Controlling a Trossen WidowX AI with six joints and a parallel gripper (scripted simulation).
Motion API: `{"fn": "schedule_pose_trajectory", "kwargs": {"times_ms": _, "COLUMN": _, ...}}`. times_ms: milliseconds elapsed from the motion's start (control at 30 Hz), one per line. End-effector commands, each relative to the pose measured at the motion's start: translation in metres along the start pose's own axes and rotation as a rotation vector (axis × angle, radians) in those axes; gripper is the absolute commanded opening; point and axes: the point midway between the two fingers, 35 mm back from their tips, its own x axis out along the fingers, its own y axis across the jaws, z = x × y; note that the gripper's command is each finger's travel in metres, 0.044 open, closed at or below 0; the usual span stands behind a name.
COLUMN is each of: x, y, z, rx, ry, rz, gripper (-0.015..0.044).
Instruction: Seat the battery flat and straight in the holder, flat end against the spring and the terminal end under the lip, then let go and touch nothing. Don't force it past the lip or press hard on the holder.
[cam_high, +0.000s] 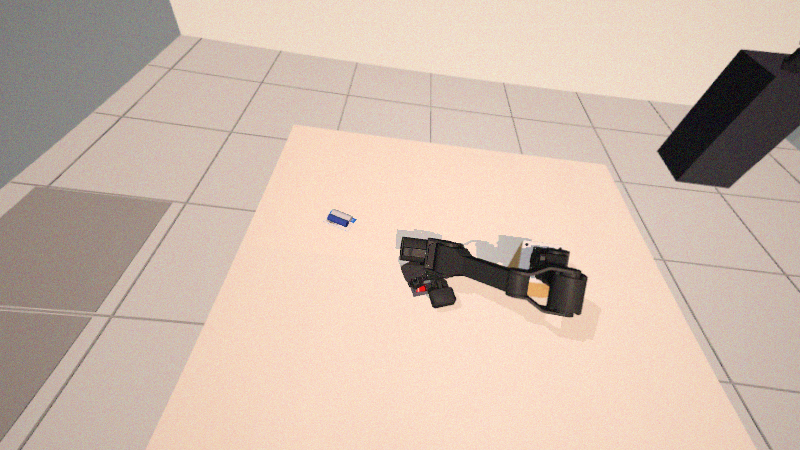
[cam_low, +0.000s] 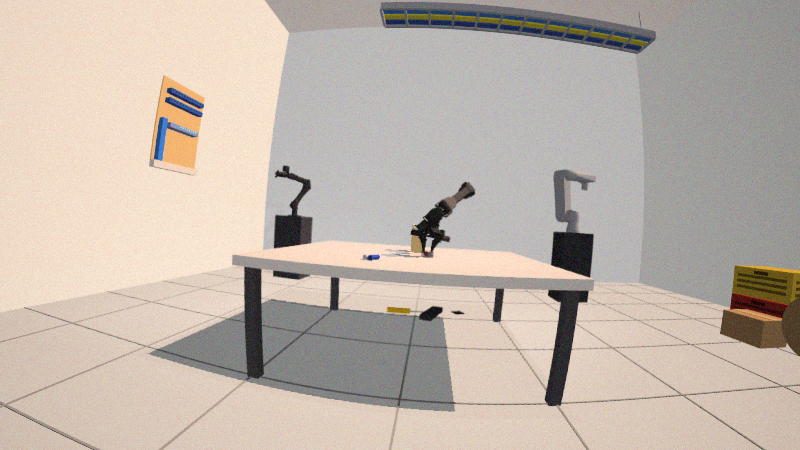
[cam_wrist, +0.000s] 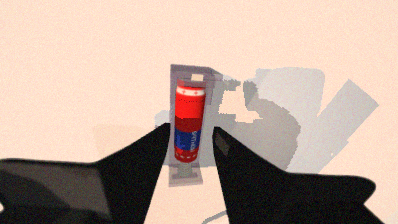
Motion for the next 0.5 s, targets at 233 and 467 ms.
{"fn": "schedule_pose_trajectory", "kwargs": {"times_ms": 233, "x": -0.026, "y": -0.005, "z": 0.002, "rx": -0.005, "ry": -0.003, "rz": -0.004, "gripper": 0.027}}
{"fn": "schedule_pose_trajectory", "kwargs": {"times_ms": 467, "x": -0.076, "y": -0.013, "z": -0.002, "rx": -0.013, "ry": -0.008, "rz": -0.003, "gripper": 0.044}}
